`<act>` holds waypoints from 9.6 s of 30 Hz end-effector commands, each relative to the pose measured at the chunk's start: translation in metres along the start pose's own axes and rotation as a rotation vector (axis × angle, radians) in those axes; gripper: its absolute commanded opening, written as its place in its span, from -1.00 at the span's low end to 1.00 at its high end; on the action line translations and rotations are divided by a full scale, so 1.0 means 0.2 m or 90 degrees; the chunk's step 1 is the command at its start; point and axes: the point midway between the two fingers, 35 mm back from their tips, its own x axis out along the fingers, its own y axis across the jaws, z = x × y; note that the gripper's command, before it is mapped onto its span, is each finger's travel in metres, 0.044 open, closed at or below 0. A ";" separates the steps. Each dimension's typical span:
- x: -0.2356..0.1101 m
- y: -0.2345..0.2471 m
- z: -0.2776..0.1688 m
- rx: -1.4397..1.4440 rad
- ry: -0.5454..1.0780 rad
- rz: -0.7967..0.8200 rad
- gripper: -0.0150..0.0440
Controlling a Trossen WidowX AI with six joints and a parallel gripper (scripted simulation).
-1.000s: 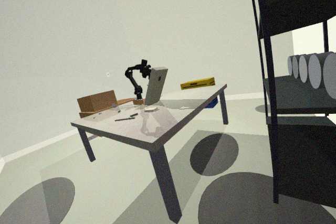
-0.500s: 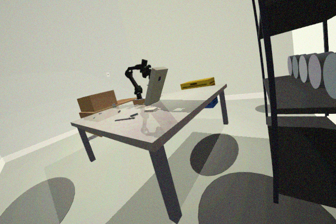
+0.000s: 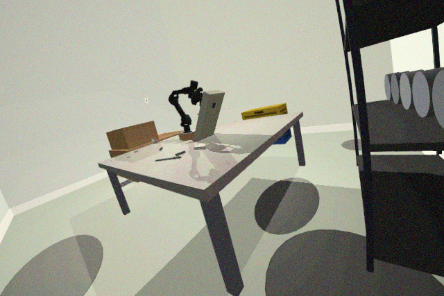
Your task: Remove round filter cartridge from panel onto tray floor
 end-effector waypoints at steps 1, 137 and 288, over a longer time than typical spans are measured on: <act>0.01 0.00 0.00 0.002 -0.002 0.000 -0.19; -0.29 -0.16 0.11 -1.095 -0.001 -0.007 -0.49; -0.51 -0.06 0.06 -1.348 0.162 -0.301 -0.49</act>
